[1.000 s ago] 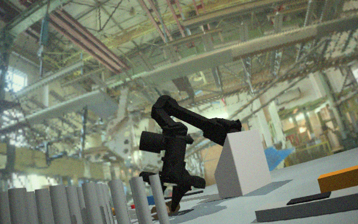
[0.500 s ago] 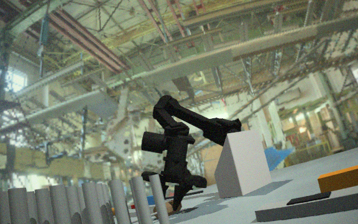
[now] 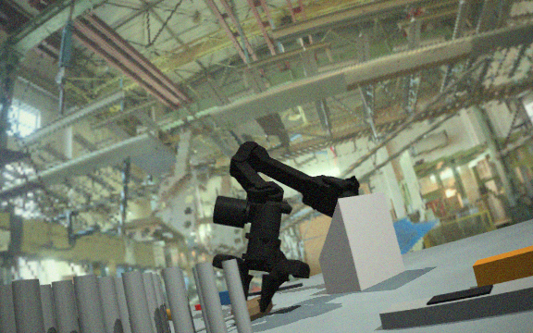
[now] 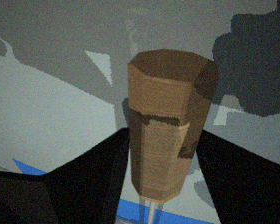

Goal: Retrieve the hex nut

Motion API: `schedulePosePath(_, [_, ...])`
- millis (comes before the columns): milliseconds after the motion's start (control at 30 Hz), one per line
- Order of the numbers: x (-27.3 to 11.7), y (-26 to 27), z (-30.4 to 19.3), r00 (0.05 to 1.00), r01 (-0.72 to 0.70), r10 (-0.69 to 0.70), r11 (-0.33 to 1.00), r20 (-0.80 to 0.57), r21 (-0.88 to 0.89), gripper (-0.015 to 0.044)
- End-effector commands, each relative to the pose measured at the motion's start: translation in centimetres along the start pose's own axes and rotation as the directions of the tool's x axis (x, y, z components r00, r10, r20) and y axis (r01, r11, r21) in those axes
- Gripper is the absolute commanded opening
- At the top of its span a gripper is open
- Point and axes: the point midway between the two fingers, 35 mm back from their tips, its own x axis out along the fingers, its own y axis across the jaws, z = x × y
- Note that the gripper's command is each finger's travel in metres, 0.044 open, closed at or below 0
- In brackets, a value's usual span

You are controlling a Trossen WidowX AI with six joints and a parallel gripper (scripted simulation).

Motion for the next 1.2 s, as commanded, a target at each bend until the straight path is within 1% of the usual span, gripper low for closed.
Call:
schedulePosePath(0, [-0.2, 0.1, -0.1, 1.0, -0.003, 0.003, 1.0, -0.001, -0.003, 0.0])
schedulePosePath(1167, [-1.9, 0.9, -0.7, 1.0, -0.005, 0.005, 1.0, -0.001, 0.004, 0.0])
